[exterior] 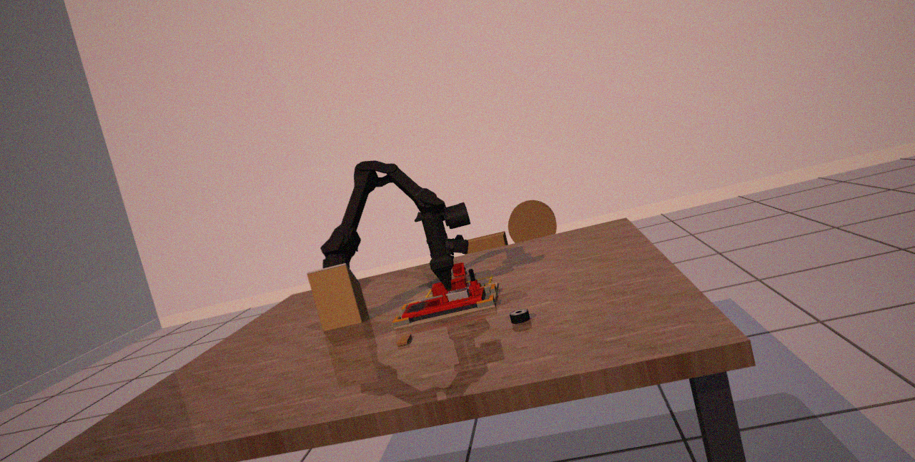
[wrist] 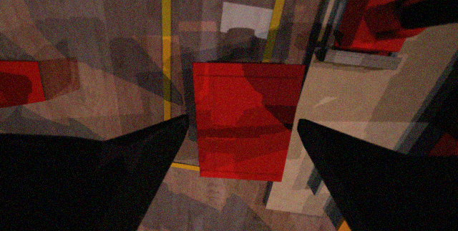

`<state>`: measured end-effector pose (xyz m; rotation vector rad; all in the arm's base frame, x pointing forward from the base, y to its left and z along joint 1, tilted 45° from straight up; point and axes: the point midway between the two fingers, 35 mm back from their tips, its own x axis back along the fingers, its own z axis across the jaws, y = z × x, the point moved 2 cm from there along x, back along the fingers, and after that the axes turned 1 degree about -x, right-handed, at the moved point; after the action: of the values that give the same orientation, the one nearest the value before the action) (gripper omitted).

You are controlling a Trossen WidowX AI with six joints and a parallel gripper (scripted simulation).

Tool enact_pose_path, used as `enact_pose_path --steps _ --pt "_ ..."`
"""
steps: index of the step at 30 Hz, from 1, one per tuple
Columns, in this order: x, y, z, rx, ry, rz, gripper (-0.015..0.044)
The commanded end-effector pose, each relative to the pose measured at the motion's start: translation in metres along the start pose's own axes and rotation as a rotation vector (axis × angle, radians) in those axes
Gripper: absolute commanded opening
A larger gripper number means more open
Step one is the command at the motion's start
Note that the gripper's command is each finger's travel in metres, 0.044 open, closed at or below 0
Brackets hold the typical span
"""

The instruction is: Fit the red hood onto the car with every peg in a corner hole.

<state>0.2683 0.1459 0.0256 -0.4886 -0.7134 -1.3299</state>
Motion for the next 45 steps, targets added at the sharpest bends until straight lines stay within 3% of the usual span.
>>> enact_pose_path --steps 1,8,12,21,32,45 --pt "-0.004 -0.001 -0.001 -0.008 0.003 0.007 0.044" --pt "-0.007 -0.001 -0.001 -0.008 0.004 0.007 0.044" --pt "-0.004 0.0 0.0 0.0 0.001 0.0 0.0335" --pt "-0.004 0.0 0.0 0.0 0.001 0.0 0.0275" --pt "0.012 0.0 0.0 -0.002 0.002 0.0 0.0" --pt "0.056 0.001 -0.001 -0.002 -0.001 0.0 0.0"
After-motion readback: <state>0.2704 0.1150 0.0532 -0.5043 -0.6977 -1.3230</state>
